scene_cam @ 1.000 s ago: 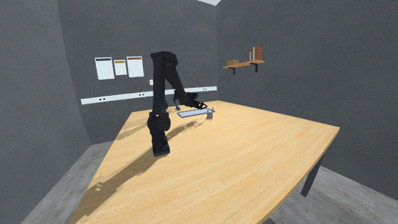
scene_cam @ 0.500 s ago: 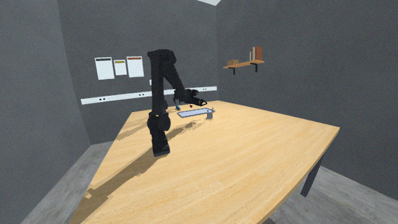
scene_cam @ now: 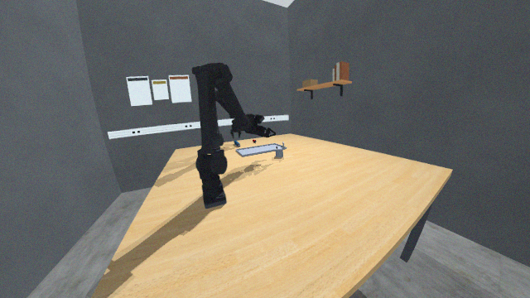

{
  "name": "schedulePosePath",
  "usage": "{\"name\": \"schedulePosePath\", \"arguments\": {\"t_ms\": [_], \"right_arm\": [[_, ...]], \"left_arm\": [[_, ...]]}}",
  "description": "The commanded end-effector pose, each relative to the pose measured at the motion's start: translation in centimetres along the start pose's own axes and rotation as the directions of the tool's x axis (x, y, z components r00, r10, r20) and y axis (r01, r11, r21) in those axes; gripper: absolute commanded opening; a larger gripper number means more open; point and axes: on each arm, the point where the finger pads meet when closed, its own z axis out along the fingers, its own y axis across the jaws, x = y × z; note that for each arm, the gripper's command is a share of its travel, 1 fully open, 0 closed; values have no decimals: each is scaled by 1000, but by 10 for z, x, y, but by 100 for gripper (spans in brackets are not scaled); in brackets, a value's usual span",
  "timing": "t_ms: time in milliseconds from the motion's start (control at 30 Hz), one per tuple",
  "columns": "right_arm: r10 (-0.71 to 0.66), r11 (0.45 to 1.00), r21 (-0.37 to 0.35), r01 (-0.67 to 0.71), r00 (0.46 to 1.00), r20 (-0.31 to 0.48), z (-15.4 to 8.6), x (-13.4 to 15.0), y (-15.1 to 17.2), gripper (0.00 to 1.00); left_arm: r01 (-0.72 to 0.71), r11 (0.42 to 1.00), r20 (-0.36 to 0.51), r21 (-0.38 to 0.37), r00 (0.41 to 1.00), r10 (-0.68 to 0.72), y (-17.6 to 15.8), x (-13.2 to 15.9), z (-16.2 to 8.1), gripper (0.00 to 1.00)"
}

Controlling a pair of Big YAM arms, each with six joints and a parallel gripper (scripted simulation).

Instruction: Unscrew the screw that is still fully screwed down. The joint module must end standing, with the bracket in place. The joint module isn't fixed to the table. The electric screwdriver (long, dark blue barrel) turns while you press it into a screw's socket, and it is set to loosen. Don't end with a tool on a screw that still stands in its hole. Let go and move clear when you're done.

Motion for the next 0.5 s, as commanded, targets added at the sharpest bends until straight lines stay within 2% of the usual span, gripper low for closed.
{"name": "schedulePosePath", "arguments": {"t_ms": [0,133,200,267,400,467], "right_arm": [[23,1000,-8,-23,1000,15,8,-17,16,86],[16,1000,-6,-16,1000,9,5,-13,12,86],[42,999,-13,-42,999,32,2,-33,14,86],[52,999,-16,-51,998,40,-1,-42,14,86],[34,999,-11,-34,999,25,3,-32,15,86],[44,999,-14,-43,998,33,0,-41,15,86]], "left_arm": [[-1,1000,22,16,1000,1,-6,-9,-12,65],[-1,1000,22,16,1000,1,-6,-9,-12,65],[-1,1000,22,16,1000,1,-6,-9,-12,65],[-1,1000,22,16,1000,1,-6,-9,-12,65],[-1,1000,22,16,1000,1,-6,-9,-12,65],[-1,1000,22,16,1000,1,-6,-9,-12,65]]}}
